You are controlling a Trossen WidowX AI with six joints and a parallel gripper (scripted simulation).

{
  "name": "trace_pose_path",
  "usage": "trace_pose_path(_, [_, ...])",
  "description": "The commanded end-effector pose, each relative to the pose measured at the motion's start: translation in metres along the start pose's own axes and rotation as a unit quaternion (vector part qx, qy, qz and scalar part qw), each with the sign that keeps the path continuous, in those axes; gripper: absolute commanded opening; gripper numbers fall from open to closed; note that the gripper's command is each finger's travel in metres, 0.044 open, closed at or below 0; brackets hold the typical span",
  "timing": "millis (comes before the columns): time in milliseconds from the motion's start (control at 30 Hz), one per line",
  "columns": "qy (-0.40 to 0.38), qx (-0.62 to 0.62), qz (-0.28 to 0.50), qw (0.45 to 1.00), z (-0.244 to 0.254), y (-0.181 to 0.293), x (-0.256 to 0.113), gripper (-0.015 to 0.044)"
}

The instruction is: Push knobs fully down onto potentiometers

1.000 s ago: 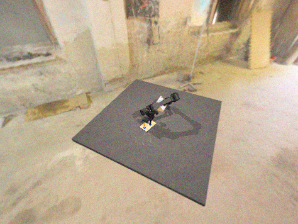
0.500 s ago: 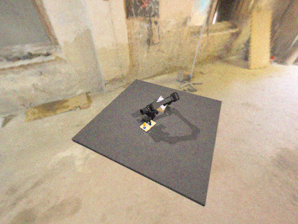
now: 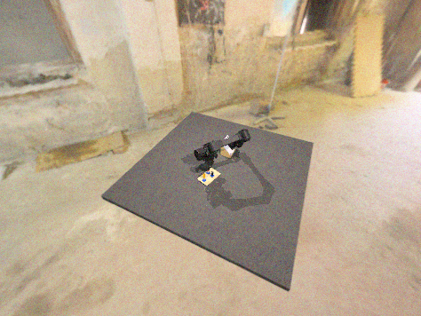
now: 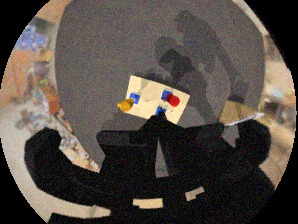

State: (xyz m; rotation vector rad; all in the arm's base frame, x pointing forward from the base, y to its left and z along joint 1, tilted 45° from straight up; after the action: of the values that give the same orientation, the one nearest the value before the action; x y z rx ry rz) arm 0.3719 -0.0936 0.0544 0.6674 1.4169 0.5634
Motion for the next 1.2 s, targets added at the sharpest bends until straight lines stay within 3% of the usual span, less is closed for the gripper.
trace_pose_path(0, [-0.007,-0.059,-0.001,0.998,0.006,-0.001,-0.005,0.0000])
trace_pose_path(433, [-0.017,-0.282,-0.011,0.959,0.026,-0.004,-0.018,0.0000])
trace_pose_path(867, [-0.021,-0.490,-0.025,0.871,0.044,-0.007,-0.030,0.0000])
trace_pose_path(1067, [-0.022,-0.512,-0.027,0.858,0.046,-0.008,-0.030,0.0000])
trace_pose_path(1167, [-0.022,-0.513,-0.027,0.858,0.044,-0.008,-0.014,0.0000])
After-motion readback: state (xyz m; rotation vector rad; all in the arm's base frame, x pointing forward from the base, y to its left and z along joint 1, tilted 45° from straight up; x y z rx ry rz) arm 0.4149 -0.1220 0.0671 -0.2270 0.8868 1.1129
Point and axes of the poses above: the point midway between the two fingers, 35 mm back from their tips, its own x axis out along the fingers, its own z axis across the jaws, y = z × x, the point moved 4 cm from there along -x, back along the fingers, and after that the axes turned 5 degrees about x, right-handed, at the moved point
